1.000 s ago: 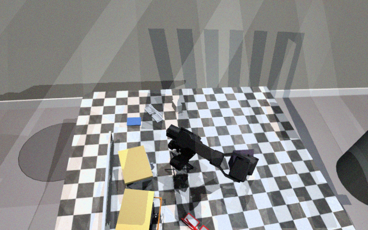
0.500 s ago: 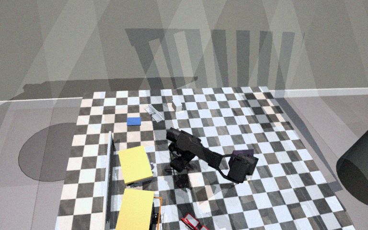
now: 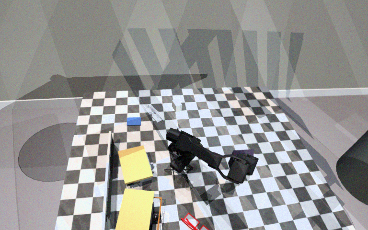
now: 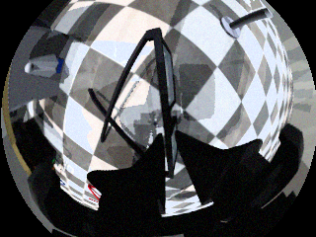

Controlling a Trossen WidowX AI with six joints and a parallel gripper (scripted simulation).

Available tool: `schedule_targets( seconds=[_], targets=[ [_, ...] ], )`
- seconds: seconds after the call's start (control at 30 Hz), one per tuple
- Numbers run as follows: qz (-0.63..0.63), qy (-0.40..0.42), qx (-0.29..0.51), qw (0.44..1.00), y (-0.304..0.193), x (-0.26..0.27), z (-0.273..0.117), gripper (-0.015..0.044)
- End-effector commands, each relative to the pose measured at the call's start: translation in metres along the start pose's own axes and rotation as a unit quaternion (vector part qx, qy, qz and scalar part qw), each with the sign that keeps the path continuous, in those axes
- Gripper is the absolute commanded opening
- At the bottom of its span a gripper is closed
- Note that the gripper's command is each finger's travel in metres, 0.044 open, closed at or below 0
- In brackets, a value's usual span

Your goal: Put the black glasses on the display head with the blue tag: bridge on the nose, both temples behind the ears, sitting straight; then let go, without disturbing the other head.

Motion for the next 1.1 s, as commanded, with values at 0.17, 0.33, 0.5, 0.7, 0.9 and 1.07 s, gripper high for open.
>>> schedule_targets(
  seconds=[0.17, 0.33, 0.5, 0.7, 0.9, 1.07],
  targets=[
    [0.0, 0.0, 0.0, 1.0, 0.0, 0.0, 0.0, 0.0007],
    [0.0, 0.0, 0.0, 1.0, 0.0, 0.0, 0.0, 0.0],
    [0.0, -0.001, -0.001, 1.0, 0.002, 0.0, -0.009, 0.0],
    [0.0, -0.002, -0.003, 1.0, 0.005, 0.0, -0.045, 0.0],
    [0.0, -0.002, -0.003, 1.0, 0.006, -0.001, -0.078, 0.0],
    [0.0, -0.001, -0.002, 1.0, 0.005, -0.002, -0.101, 0.0]
  ],
)
Point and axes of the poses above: the point midway between the two fingers, 35 mm back from their tips, its own z axis out along the fingers, its own x axis across the jaws, y = z × x, the point moved 4 cm from there along -z, back along the fingers, and after that the axes turned 9 degrees about -z, right-handed, at the moved point
